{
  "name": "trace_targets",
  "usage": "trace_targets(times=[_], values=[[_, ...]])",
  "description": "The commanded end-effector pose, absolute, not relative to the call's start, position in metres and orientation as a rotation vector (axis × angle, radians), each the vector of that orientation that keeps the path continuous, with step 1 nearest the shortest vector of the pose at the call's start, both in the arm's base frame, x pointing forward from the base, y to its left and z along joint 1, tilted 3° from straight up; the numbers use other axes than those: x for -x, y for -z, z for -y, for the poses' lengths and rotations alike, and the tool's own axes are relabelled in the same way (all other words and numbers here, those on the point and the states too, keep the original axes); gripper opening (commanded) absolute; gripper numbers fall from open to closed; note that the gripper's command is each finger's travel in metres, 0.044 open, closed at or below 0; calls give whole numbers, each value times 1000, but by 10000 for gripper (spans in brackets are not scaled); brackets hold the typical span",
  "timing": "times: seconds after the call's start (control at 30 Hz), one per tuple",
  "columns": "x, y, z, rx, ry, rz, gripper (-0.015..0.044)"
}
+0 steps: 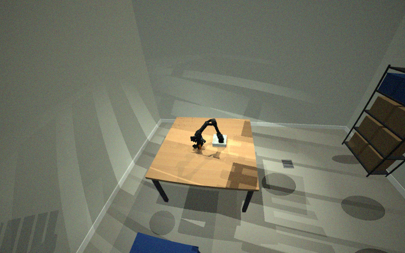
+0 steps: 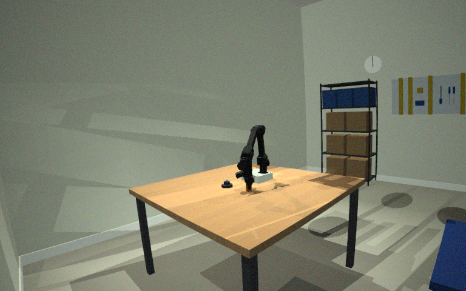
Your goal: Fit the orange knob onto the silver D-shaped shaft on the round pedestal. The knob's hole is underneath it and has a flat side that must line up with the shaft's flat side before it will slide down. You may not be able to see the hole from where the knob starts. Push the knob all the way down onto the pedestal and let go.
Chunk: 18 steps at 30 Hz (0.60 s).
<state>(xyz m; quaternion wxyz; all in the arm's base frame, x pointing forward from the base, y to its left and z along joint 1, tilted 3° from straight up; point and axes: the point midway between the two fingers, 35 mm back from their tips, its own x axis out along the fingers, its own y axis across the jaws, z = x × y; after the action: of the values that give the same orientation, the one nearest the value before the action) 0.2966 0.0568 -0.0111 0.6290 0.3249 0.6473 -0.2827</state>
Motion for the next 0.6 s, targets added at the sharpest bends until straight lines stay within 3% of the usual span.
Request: trace_targets(times=[0.0, 0.17, 0.57], values=[[-297, 11, -56, -745, 655, -1478, 138], [-299, 4, -56, -745, 655, -1478, 6], [-305, -31, -55, -745, 654, -1477, 0]])
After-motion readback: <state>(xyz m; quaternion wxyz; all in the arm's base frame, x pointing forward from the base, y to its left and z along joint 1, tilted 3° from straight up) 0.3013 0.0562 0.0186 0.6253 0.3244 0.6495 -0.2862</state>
